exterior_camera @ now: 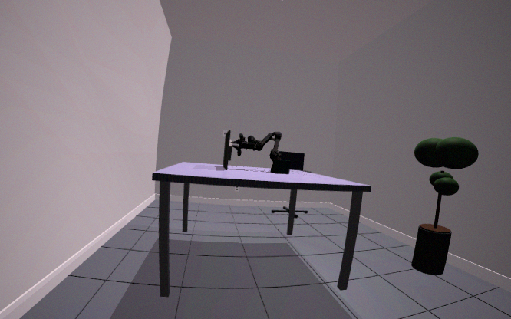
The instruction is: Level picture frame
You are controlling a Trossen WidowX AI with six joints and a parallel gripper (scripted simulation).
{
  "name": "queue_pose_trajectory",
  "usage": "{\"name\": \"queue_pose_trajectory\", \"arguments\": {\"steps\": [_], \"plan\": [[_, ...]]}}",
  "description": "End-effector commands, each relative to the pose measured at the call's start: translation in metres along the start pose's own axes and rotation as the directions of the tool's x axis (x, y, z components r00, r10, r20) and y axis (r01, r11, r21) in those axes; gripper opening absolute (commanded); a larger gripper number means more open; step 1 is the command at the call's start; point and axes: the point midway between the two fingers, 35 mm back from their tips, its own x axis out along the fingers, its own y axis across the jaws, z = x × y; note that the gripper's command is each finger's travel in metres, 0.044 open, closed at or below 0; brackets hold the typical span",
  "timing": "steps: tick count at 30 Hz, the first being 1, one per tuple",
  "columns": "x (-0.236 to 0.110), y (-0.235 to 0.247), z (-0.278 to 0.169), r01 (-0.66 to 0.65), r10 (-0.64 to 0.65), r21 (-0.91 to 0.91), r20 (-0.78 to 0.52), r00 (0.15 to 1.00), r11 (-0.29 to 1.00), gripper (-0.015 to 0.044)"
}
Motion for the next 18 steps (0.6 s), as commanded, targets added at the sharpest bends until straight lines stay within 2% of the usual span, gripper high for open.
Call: {"name": "queue_pose_trajectory", "arguments": {"steps": [1,18], "plan": [[0.0,-0.0005,0.0,0.0,0.0,0.005,0.0,1.0,1.0,0.0],[0.0,0.0007,0.0002,0.0,0.0,0.107,0.0,1.0,0.994,0.0]]}}
